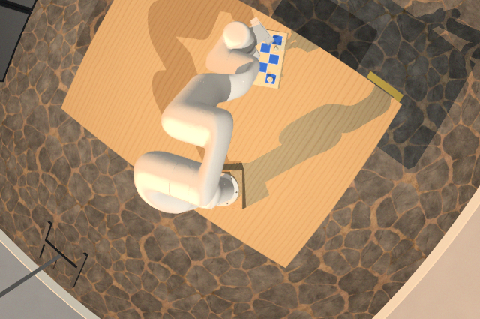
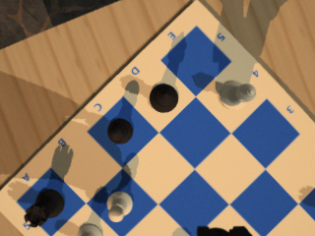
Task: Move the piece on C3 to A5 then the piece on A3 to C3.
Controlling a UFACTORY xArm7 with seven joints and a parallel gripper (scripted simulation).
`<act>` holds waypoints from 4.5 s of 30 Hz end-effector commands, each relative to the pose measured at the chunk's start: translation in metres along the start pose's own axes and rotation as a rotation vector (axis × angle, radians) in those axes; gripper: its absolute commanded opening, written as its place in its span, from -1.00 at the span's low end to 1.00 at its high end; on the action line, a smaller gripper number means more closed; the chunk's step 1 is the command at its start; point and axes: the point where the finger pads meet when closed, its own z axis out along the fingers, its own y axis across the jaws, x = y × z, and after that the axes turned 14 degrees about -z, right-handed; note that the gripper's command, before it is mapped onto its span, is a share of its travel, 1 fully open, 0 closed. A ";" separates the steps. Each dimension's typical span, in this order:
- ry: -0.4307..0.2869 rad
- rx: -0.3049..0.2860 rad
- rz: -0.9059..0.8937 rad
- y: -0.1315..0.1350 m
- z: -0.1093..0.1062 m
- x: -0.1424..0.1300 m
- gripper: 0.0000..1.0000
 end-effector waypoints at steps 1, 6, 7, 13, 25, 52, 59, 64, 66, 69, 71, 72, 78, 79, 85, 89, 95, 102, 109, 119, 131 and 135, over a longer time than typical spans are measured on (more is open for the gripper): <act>0.004 0.002 0.000 -0.001 0.015 0.002 -1.00; 0.004 0.002 0.000 -0.001 0.030 0.002 -1.00; 0.004 0.002 0.000 -0.001 0.035 0.002 -1.00; 0.004 0.002 0.000 -0.001 0.061 0.002 -1.00; 0.004 0.002 0.000 -0.001 0.073 0.002 -1.00; 0.004 0.002 0.000 -0.001 0.073 0.002 -1.00; 0.004 0.002 0.000 -0.001 0.073 0.002 -1.00; 0.004 0.002 0.000 -0.001 0.074 0.002 -1.00; 0.004 0.002 0.000 -0.001 0.074 0.002 -1.00; 0.004 0.002 0.000 -0.001 0.075 0.002 -1.00; 0.004 0.002 0.000 -0.001 0.075 0.002 -1.00; 0.004 0.002 0.000 -0.001 0.075 0.002 -1.00; 0.004 0.002 0.000 -0.001 0.077 0.002 -1.00; 0.004 0.002 0.000 -0.001 0.077 0.002 -1.00; 0.004 0.002 0.000 -0.001 0.077 0.002 -1.00; 0.004 0.002 0.000 -0.001 0.077 0.002 -1.00; 0.004 0.002 0.000 -0.001 0.077 0.002 -1.00; 0.004 0.002 0.000 -0.001 0.077 0.002 -1.00; 0.004 0.002 0.000 -0.001 0.077 0.002 -1.00; 0.004 0.002 0.000 -0.001 0.077 0.002 -1.00; 0.004 0.002 0.000 -0.001 0.077 0.002 -0.38; 0.004 0.002 0.000 -0.001 0.077 0.002 -0.23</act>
